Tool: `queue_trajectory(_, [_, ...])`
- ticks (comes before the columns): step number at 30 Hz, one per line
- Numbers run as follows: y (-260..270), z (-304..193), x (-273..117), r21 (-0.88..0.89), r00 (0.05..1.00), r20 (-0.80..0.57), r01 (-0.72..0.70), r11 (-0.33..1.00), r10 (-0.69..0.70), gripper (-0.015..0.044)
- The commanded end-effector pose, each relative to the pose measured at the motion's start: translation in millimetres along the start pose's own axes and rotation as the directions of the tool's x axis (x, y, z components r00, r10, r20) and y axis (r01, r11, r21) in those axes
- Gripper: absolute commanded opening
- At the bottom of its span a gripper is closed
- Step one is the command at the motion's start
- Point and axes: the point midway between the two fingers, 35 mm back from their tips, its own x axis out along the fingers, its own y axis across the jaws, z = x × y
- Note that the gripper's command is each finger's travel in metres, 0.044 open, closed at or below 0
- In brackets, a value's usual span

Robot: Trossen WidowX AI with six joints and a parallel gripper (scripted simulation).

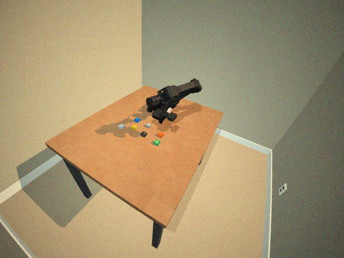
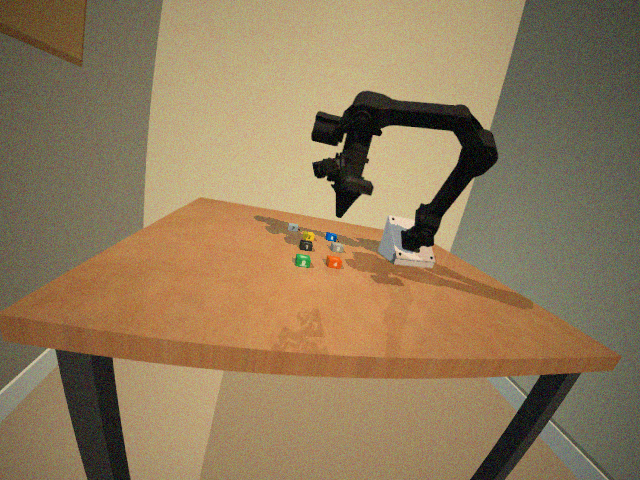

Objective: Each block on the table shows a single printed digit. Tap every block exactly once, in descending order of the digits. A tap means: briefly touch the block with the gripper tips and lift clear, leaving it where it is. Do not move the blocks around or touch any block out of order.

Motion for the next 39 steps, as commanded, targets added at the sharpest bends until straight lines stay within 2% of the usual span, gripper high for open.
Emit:
queue_trajectory(1, [1, -3, 32, 0.009, 1.000, -0.016, -0.006, 1.000, 0.006, 0.0020])
queue_trajectory(5, [3, -6, 77, 0.008, 1.000, -0.016, -0.012, 1.000, 0.012, 0.0020])
queue_trajectory(28, [4, -7, 108, 0.008, 1.000, -0.016, -0.014, 1.000, 0.014, 0.0020])
queue_trajectory(34, [4, -7, 109, 0.008, 1.000, -0.016, -0.014, 1.000, 0.014, 0.0020])
queue_trajectory(39, [3, -6, 79, 0.008, 1.000, -0.016, -0.012, 1.000, 0.012, 0.0020])
